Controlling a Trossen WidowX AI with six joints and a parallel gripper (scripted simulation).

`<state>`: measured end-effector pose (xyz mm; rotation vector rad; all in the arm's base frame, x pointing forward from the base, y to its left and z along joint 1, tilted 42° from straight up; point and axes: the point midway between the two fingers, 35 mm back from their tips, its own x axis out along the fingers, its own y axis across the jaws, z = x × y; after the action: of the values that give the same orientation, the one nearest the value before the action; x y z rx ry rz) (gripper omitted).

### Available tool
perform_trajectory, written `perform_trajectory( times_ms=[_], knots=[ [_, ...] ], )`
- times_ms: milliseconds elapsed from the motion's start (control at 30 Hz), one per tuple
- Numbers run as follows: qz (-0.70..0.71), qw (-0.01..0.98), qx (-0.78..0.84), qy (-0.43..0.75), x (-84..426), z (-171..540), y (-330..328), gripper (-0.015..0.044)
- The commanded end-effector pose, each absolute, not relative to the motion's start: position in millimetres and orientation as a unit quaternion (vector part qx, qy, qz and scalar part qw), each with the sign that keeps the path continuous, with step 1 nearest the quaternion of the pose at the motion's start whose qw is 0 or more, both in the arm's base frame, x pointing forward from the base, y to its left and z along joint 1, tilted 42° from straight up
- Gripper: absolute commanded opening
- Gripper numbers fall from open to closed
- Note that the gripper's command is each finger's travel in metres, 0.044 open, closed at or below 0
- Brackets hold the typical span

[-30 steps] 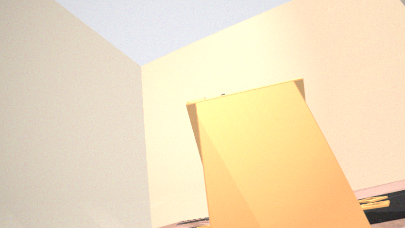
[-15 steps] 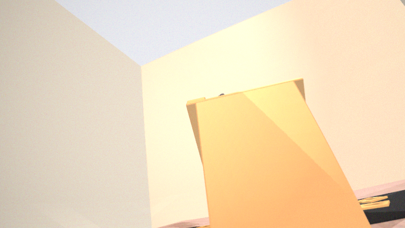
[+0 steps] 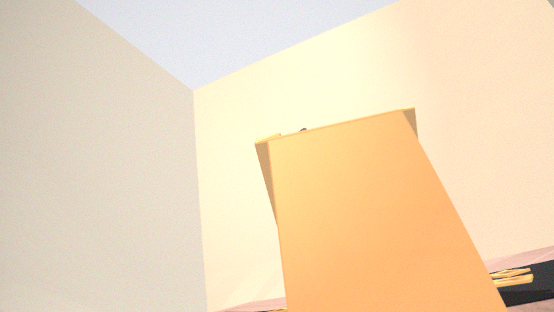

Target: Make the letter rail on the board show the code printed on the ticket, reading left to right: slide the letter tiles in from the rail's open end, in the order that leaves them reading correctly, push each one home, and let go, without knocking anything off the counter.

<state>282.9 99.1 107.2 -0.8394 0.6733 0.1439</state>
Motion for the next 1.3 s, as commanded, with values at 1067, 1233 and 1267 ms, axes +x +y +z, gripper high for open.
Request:
perform_trajectory(
  times_ms=[1067,1233,1267],
  knots=[
    [-0.072,0.7,-0.395,0.591,295.6,84.2,135.0,0.0],
    [-0.073,0.7,-0.395,0.591,296.6,83.2,134.1,0.0],
    [-0.073,0.7,-0.395,0.591,297.0,82.9,134.0,0.0]
  ],
)
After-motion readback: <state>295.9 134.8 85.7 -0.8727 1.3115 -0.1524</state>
